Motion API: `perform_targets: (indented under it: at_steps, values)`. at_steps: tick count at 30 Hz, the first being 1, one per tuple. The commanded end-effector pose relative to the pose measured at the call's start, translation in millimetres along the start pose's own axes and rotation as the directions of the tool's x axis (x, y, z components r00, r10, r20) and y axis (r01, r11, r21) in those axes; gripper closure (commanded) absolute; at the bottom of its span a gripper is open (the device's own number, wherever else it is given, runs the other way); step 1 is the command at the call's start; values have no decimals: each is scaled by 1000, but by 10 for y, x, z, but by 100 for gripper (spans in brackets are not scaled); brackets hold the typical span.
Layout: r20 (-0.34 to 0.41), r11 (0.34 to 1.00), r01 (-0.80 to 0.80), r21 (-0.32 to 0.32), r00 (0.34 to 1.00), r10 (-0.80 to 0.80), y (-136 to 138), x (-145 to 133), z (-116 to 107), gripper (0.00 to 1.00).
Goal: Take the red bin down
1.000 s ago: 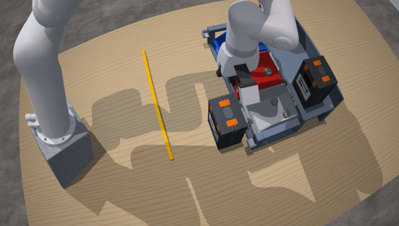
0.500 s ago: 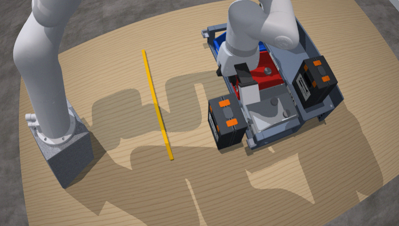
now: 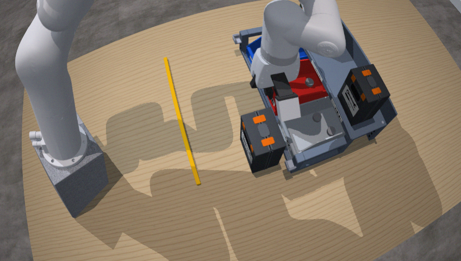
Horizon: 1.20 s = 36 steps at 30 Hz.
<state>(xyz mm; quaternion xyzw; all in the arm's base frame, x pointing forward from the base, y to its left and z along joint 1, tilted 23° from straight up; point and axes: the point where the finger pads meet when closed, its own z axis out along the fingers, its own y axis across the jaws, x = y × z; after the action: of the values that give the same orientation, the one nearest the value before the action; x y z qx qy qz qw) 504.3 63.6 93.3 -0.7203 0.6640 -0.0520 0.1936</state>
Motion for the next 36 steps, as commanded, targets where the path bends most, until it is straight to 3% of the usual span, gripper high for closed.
perform_targets:
  at_steps: [1,15,20,32,36]
  values:
    - [0,1000,0,3,1000,0,-13,0,-5,100]
    - [0,1000,0,3,1000,0,-14,0,1,100]
    - [0,1000,0,3,1000,0,286,0,1,100]
    - [0,1000,0,3,1000,0,286,0,1,100]
    - [0,1000,0,3,1000,0,525,1,2,100]
